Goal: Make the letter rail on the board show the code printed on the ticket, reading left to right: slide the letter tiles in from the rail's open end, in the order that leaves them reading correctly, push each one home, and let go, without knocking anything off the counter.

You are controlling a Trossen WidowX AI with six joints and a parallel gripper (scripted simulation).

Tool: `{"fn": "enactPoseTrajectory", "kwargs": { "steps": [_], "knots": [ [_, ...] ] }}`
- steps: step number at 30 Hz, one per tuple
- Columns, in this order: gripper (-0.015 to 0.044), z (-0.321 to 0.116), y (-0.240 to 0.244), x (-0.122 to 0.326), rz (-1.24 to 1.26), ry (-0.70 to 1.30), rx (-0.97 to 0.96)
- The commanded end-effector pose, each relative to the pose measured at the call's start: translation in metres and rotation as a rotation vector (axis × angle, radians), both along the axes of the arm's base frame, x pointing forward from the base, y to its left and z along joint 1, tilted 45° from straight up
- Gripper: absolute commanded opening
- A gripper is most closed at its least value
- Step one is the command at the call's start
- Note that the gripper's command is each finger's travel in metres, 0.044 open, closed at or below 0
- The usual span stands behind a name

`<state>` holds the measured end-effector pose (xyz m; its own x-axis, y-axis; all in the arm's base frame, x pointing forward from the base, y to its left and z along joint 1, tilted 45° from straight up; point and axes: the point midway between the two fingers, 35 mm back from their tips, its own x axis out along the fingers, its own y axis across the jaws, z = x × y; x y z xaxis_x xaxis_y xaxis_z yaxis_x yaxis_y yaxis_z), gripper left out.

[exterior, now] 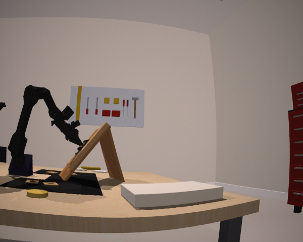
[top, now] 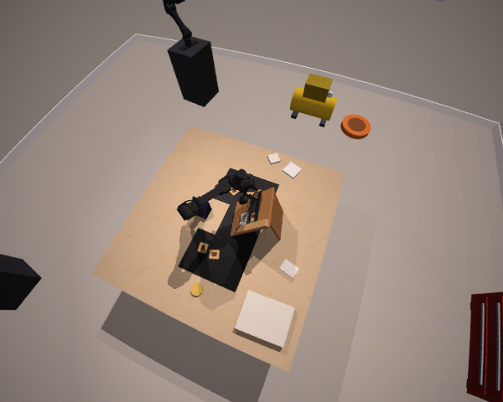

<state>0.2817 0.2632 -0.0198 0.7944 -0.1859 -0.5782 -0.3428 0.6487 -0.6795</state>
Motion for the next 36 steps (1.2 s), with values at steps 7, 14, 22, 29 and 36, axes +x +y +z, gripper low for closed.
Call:
{"fn": "enactPoseTrajectory", "kwargs": {
  "steps": [7,14,22,29,36],
  "knots": [
    [0.0,0.002,-0.003,0.001,0.003,0.005,-0.001],
    [0.0,0.004,-0.004,0.002,0.003,0.005,-0.001],
    [0.0,0.007,-0.007,0.004,0.003,0.005,-0.001],
    [0.0,0.011,-0.011,0.006,0.003,0.005,-0.002],
    [0.0,0.014,-0.014,0.007,0.003,0.005,-0.002]
  ]
}}
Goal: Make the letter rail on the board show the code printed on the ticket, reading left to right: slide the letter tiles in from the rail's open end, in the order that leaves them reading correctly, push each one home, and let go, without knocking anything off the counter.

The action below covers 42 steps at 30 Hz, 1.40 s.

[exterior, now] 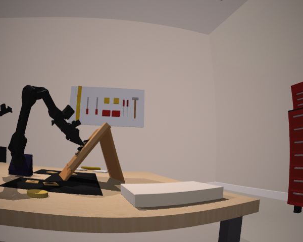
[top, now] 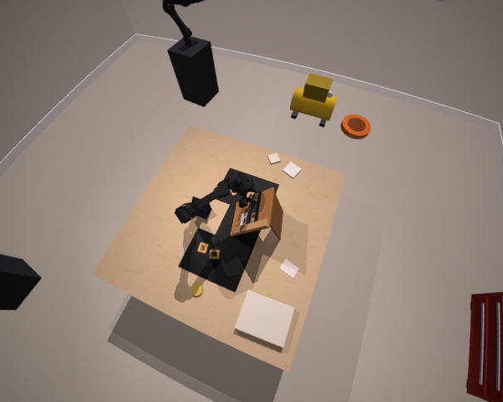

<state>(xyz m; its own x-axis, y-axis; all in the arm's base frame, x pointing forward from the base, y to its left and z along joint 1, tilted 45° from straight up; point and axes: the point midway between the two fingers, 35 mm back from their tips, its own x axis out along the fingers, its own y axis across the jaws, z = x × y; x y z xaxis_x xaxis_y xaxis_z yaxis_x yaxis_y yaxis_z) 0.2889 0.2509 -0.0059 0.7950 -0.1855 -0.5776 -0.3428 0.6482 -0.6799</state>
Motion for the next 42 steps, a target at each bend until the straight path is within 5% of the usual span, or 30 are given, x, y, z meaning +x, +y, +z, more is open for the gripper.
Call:
{"fn": "enactPoseTrajectory", "kwargs": {
  "steps": [1,42],
  "knots": [
    [0.0,0.0,-0.002,0.001,0.003,0.005,-0.002],
    [0.0,0.02,-0.022,0.011,0.003,0.005,-0.004]
  ]
}}
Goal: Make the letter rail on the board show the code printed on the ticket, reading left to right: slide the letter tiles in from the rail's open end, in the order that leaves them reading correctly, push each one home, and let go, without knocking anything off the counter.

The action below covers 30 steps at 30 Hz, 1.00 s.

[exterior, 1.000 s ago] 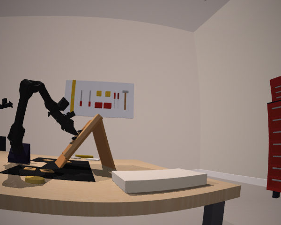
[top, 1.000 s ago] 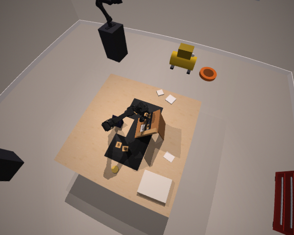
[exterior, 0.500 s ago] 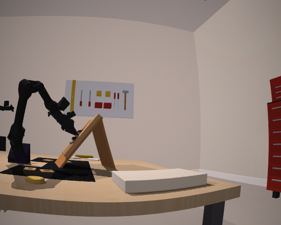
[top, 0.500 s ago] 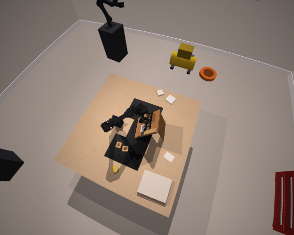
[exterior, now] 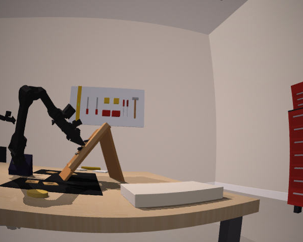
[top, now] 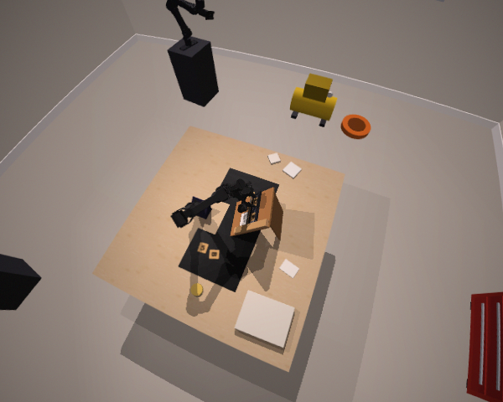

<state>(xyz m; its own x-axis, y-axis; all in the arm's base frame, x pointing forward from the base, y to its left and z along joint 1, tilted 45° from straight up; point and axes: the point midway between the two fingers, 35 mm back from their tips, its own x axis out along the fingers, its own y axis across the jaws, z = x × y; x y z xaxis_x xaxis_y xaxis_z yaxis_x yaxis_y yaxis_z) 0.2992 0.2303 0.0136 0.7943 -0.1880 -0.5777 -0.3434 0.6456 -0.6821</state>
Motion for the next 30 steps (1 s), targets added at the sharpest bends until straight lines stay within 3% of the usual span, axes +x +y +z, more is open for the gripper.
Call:
{"fn": "enactPoseTrajectory", "kwargs": {
  "steps": [1,30],
  "knots": [
    [0.0,0.001,-0.002,0.001,0.003,0.004,0.0],
    [0.0,0.016,-0.015,0.009,0.003,0.004,-0.001]
  ]
}}
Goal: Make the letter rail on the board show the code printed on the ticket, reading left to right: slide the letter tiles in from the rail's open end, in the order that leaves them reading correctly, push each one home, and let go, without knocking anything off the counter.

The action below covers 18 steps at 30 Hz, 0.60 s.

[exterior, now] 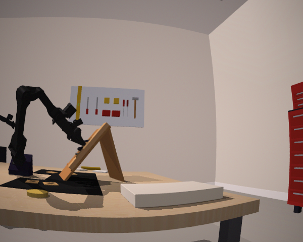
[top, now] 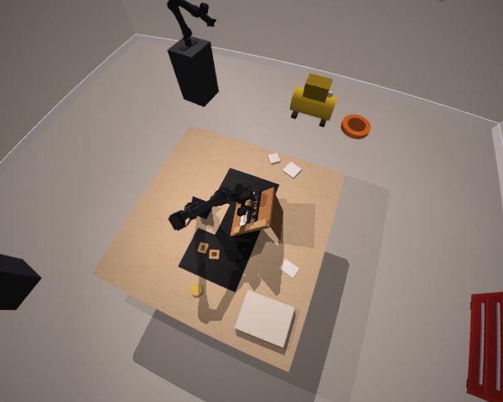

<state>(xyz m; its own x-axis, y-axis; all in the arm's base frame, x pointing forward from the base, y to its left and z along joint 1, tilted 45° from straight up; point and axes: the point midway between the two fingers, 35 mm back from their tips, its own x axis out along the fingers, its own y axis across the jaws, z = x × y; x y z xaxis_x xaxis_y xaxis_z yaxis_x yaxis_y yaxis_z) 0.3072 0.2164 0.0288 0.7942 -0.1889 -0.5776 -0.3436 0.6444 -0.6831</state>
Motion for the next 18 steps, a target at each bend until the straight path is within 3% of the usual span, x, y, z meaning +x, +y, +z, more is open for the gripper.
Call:
{"fn": "enactPoseTrajectory", "kwargs": {
  "steps": [1,12,18],
  "knots": [
    [0.0,0.0011,-0.0018,0.001,0.003,0.004,0.0],
    [0.0,0.0063,-0.0068,0.0037,0.003,0.004,0.0],
    [0.0157,0.006,-0.0059,0.0031,0.0,0.0,0.0]
  ]
}}
